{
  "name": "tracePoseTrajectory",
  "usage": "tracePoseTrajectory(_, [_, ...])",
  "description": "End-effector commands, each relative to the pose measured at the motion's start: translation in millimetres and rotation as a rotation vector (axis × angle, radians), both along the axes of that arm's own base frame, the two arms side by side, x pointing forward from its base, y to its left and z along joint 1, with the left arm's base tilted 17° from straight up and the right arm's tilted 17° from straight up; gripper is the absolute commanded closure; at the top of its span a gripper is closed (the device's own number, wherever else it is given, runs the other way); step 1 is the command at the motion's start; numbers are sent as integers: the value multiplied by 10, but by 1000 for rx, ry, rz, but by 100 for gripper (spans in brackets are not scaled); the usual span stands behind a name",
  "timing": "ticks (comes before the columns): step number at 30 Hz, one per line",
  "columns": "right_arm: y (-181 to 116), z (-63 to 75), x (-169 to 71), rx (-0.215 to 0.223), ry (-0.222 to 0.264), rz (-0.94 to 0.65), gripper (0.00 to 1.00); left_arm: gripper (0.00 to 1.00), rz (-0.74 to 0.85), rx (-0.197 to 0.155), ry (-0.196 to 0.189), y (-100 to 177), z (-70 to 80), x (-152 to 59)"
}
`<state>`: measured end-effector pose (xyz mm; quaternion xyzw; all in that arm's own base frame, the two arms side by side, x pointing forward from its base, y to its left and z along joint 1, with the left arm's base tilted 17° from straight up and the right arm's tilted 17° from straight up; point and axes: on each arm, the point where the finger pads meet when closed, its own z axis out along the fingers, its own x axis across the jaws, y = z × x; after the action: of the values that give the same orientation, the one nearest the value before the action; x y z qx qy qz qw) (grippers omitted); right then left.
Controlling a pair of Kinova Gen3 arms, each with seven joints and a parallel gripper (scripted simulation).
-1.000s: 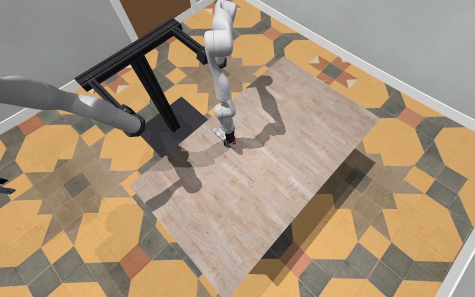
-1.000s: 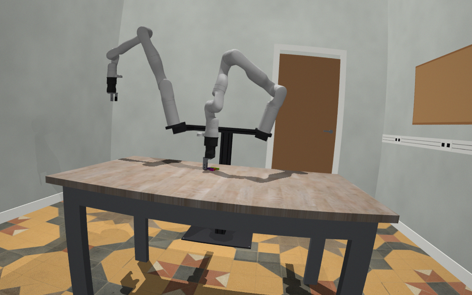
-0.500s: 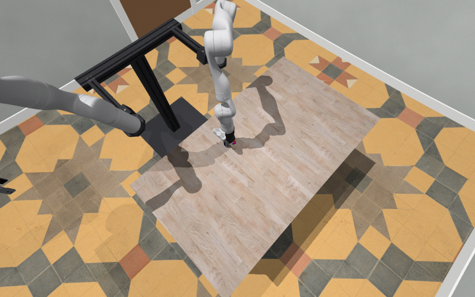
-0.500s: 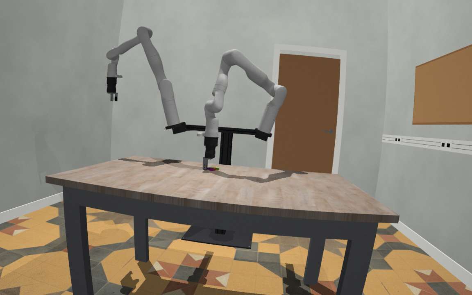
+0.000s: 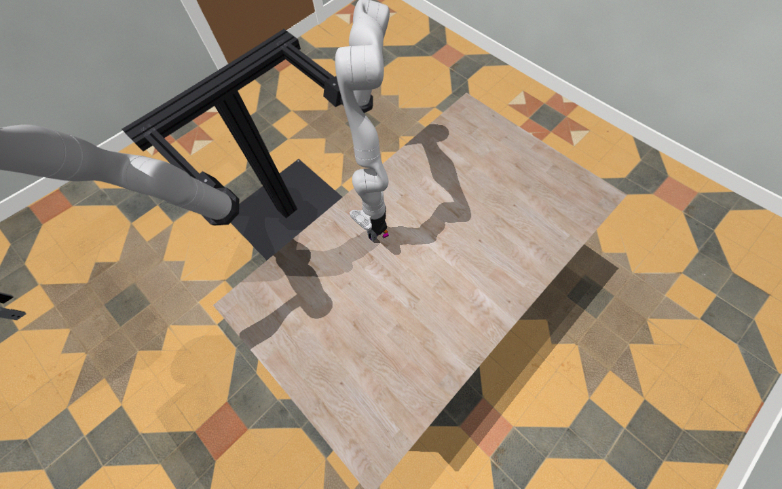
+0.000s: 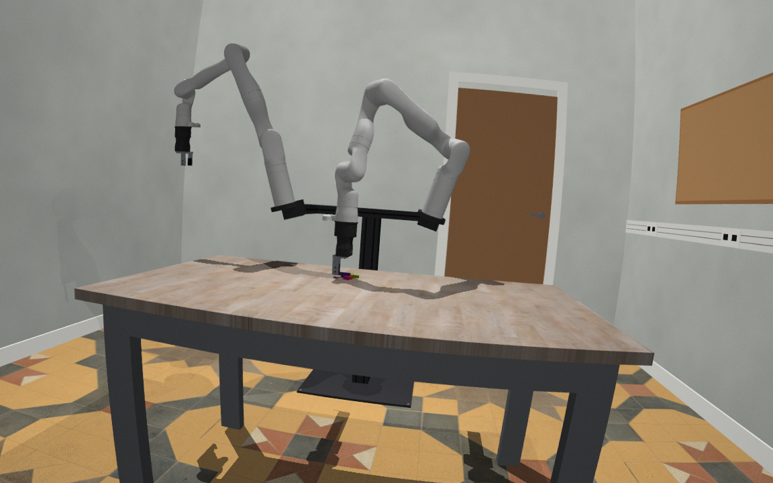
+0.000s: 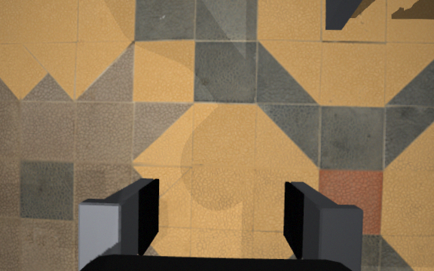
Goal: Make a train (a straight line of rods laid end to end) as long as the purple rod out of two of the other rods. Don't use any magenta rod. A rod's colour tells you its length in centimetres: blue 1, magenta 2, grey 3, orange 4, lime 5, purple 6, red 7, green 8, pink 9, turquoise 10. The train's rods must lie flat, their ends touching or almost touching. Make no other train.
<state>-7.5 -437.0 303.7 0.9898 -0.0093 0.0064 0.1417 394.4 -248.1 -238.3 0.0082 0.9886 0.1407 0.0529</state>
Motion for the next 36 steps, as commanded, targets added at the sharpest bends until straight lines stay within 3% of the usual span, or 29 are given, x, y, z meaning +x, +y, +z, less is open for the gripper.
tracePoseTrajectory(1, [-2, 7, -1, -2, 0, 0, 0, 76, -1, -1, -1, -42, 122, -7])
tracePoseTrajectory(4, [-2, 7, -1, -2, 0, 0, 0, 76, -1, -1, -1, -60, 184, -14])
tracePoseTrajectory(11, [-2, 7, -1, -2, 0, 0, 0, 76, -1, -1, -1, -203, 676, -70])
tracePoseTrajectory(15, [-2, 7, -1, -2, 0, 0, 0, 76, -1, -1, -1, -252, 846, -89])
tracePoseTrajectory(29, [-2, 7, -1, -2, 0, 0, 0, 76, -1, -1, -1, -277, 879, -70])
tracePoseTrajectory(36, [-2, 7, -1, -2, 0, 0, 0, 76, -1, -2, -2, -553, 857, 397])
